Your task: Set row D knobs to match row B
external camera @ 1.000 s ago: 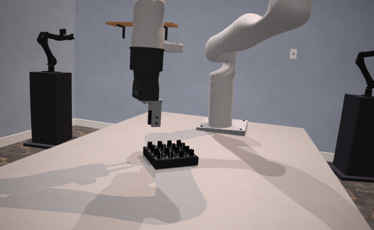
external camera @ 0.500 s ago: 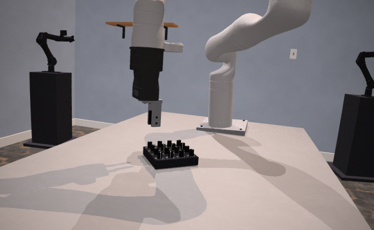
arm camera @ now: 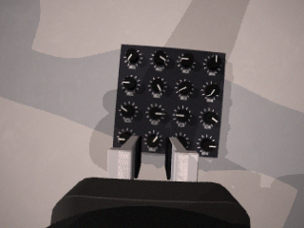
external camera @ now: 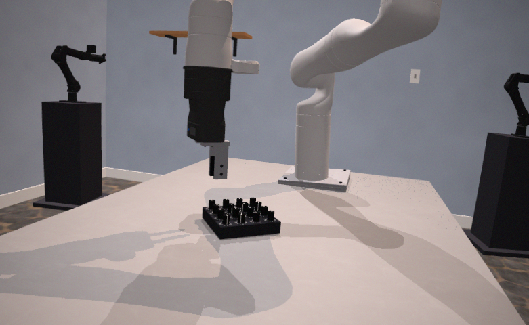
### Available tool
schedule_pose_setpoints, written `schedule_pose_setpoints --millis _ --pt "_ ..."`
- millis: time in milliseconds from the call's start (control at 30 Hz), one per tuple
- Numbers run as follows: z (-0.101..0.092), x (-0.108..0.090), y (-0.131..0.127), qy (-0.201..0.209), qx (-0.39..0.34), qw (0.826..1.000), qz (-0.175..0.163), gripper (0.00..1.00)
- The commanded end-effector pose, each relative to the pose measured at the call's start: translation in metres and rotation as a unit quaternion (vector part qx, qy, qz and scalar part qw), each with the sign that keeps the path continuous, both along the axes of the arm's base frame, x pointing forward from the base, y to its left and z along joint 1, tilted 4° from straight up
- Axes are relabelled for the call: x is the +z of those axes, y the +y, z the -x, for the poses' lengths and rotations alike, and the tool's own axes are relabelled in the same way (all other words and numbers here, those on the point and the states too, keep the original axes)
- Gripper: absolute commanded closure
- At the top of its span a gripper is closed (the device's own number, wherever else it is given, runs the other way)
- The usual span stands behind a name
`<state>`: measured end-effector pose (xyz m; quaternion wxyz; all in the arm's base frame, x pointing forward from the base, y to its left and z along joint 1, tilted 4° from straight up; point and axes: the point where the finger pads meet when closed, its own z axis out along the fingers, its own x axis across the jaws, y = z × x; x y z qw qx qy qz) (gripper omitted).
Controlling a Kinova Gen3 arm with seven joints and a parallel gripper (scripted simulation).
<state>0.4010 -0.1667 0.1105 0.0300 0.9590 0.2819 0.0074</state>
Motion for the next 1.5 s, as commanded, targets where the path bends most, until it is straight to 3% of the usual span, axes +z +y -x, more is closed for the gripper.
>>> schedule_pose_setpoints --millis 0,700,1467 --pt "0.000 0.001 0.000 -0.001 0.000 1.000 0.000 0.54" --pt "0.000 -0.003 0.000 -0.001 0.000 1.000 0.000 0.54" --pt "-0.001 -0.028 -0.002 -0.001 0.000 1.000 0.000 0.54"
